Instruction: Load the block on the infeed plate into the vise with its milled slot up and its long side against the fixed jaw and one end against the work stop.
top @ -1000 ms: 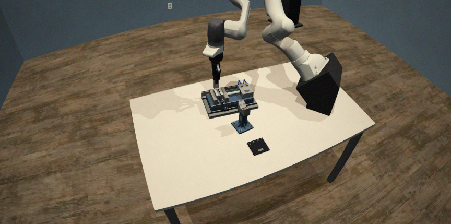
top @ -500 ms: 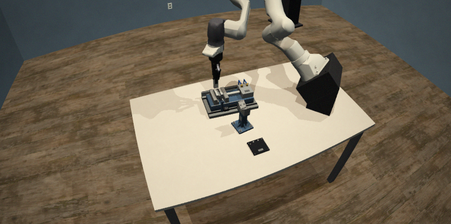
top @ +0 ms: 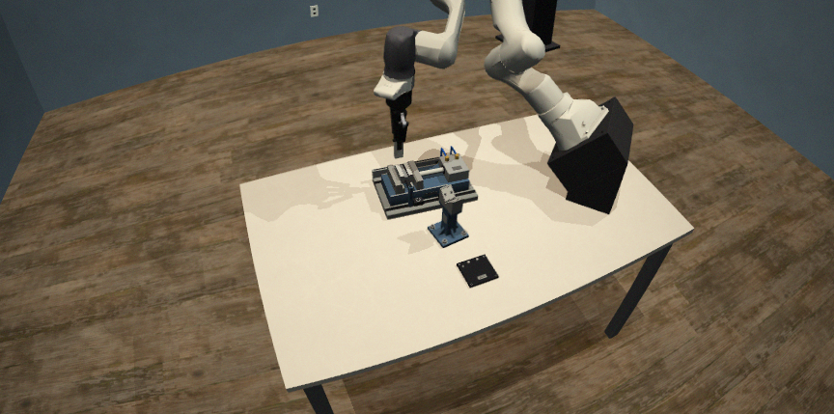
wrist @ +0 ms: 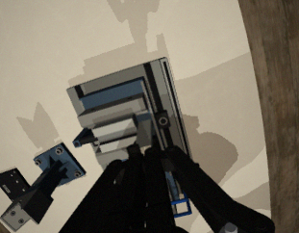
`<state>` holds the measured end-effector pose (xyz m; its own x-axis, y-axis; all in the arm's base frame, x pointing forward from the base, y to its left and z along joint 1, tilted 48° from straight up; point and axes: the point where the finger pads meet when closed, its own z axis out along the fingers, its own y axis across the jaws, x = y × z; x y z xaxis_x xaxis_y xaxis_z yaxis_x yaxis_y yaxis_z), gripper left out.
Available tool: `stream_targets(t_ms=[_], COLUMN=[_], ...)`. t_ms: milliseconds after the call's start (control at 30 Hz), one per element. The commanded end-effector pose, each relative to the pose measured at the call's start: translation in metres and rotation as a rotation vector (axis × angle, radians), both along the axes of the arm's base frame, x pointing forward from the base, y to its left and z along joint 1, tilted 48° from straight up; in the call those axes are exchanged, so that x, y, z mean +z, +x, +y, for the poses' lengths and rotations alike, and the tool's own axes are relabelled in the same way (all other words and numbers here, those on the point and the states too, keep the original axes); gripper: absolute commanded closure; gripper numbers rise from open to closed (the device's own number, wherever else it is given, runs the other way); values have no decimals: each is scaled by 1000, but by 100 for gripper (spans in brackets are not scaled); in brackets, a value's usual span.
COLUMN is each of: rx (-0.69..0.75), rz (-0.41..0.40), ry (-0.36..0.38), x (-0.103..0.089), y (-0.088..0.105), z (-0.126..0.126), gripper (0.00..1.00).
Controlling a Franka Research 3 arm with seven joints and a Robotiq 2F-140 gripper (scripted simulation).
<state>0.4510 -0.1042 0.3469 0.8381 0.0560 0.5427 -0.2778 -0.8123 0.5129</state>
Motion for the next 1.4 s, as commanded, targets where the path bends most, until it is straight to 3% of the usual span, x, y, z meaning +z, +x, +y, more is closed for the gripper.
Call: stream_targets(t_ms=[0, 467, 1367], rx=[-1, -1, -1], rz=[14, 14, 14], ry=[-5, -5, -5], x=[3, 23, 27], y=[-5, -19, -21], z=[2, 20, 23], gripper=[100, 100, 100])
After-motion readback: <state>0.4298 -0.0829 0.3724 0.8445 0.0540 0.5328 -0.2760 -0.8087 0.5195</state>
